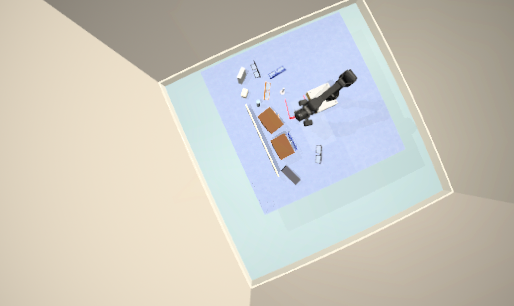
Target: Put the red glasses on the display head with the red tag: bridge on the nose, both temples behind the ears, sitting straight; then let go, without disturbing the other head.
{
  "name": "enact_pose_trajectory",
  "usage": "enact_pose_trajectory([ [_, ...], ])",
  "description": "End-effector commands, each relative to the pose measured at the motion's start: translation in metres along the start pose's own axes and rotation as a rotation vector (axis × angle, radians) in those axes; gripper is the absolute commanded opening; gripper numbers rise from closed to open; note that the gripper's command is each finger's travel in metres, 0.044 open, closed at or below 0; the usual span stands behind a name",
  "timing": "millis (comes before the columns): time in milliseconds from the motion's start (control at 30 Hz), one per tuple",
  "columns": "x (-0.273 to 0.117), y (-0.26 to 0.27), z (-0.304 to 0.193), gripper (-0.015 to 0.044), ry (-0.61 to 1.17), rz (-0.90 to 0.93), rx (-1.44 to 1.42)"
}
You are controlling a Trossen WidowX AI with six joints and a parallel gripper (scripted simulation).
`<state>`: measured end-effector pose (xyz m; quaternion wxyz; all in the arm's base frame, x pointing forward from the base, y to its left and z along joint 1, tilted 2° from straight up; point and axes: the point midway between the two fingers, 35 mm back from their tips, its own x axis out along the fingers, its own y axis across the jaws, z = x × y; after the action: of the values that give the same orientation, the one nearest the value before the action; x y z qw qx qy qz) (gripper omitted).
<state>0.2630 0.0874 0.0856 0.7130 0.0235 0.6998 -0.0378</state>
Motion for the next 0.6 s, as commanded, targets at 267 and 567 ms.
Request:
enact_pose_trajectory([
  [267, -0.007, -0.008, 0.004, 0.0000, -0.004, 0.001, -0.119],
  [567, -0.008, -0.026, 0.012, 0.0000, -0.004, -0.001, -0.361],
])
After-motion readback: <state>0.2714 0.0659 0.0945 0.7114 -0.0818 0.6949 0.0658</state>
